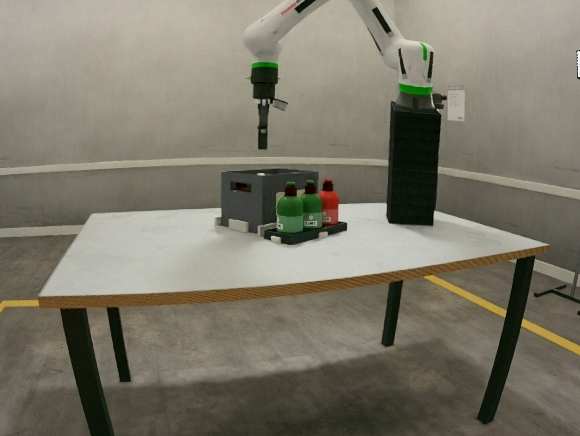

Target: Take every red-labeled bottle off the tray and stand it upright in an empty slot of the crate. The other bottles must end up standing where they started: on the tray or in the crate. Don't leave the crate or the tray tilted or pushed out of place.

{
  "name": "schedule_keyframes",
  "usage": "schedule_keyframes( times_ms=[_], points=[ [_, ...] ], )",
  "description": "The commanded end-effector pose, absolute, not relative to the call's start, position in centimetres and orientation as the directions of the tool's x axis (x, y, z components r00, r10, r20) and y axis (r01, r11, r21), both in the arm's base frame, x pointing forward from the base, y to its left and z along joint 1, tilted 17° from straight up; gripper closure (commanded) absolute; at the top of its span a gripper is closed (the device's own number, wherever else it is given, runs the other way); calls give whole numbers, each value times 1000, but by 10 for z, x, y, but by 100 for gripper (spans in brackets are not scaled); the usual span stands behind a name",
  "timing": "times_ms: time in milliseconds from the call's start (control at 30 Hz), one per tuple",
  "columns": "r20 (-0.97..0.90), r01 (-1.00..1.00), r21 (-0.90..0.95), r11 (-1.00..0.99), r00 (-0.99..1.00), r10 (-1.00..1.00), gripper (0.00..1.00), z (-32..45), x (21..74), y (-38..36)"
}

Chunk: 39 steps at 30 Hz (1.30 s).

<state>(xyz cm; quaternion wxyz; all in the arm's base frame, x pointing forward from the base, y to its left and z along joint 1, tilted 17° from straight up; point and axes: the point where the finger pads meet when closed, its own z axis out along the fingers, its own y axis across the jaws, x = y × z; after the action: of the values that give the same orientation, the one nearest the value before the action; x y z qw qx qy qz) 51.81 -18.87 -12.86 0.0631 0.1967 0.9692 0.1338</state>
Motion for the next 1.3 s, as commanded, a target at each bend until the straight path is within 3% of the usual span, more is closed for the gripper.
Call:
schedule_keyframes(
  times_ms=[0,1100,1267],
  points=[
    [-71,365,285,887,-914,399,90,-128,518,-189],
    [-71,365,285,886,-914,399,90,-128,518,-188],
    [-69,369,283,885,-913,402,90,-119,498,-136]
  ],
)
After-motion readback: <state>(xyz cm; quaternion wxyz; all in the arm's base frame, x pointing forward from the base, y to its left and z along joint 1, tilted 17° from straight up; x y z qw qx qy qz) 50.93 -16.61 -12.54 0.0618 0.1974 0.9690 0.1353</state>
